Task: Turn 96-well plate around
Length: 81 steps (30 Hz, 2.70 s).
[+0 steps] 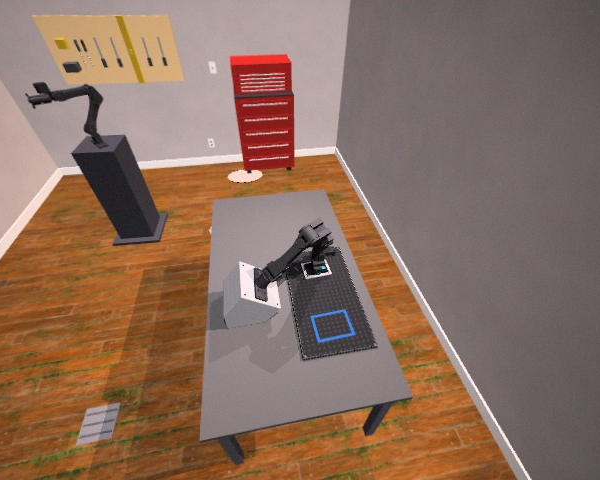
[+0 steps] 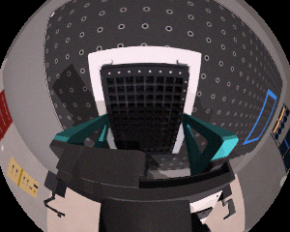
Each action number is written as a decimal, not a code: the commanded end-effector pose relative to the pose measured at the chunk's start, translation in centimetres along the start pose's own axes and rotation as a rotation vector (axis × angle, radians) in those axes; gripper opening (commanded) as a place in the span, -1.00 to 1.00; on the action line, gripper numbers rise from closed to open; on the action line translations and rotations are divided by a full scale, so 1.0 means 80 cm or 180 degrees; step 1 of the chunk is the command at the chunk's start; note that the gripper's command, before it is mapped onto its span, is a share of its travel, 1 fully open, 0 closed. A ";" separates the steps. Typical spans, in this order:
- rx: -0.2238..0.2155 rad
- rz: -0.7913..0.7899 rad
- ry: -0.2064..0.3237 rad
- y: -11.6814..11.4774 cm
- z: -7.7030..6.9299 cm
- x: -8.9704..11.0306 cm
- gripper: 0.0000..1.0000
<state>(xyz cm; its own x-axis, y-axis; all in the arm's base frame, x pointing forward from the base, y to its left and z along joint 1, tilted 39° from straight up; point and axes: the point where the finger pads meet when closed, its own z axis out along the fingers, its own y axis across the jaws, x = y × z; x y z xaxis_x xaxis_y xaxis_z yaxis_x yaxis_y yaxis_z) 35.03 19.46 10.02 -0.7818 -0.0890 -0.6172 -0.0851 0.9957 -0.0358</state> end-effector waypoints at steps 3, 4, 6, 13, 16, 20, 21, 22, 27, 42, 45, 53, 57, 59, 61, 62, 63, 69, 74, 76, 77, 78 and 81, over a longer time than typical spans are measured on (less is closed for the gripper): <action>-0.0027 0.0012 -0.0047 0.002 -0.004 -0.005 1.00; -0.0027 0.0012 -0.0047 0.002 -0.004 -0.005 1.00; -0.0027 0.0012 -0.0047 0.002 -0.004 -0.005 1.00; -0.0027 0.0012 -0.0047 0.002 -0.004 -0.005 -1.00; -0.0027 0.0012 -0.0047 0.002 -0.004 -0.005 -1.00; -0.0027 0.0012 -0.0047 0.002 -0.004 -0.005 -1.00; -0.0027 0.0012 -0.0047 0.002 -0.004 -0.005 -1.00; -0.0027 0.0012 -0.0047 0.002 -0.004 -0.005 -1.00; -0.0027 0.0012 -0.0047 0.002 -0.004 -0.005 -1.00; -0.0027 0.0012 -0.0047 0.002 -0.004 -0.005 -1.00; -0.0027 0.0012 -0.0047 0.002 -0.008 -0.005 -1.00; -0.0027 0.0012 -0.0047 0.002 -0.020 -0.005 -1.00; -0.0028 0.0012 -0.0047 0.002 -0.029 -0.005 -1.00; -0.0028 0.0012 -0.0046 0.002 -0.033 -0.005 -1.00; -0.0028 0.0013 -0.0046 0.002 -0.037 -0.005 -1.00; -0.0028 0.0013 -0.0046 0.002 -0.039 -0.005 -1.00; -0.0028 0.0013 -0.0046 0.002 -0.041 -0.005 -1.00; -0.0028 0.0013 -0.0046 0.002 -0.050 -0.005 -1.00; -0.0028 0.0013 -0.0046 0.002 -0.060 -0.005 -1.00; -0.0028 0.0013 -0.0046 0.002 -0.064 -0.004 -1.00; -0.0028 0.0013 -0.0046 0.002 -0.066 -0.004 -1.00; -0.0028 0.0013 -0.0046 0.002 -0.068 -0.004 -1.00; -0.0029 0.0013 -0.0046 0.002 -0.072 -0.004 -1.00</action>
<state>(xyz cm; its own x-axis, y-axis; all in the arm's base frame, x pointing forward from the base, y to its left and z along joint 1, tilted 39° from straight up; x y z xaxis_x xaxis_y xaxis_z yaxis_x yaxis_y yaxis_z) 31.75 18.67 12.38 -0.8085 -0.0964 -0.5805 -0.0781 0.9953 -0.0565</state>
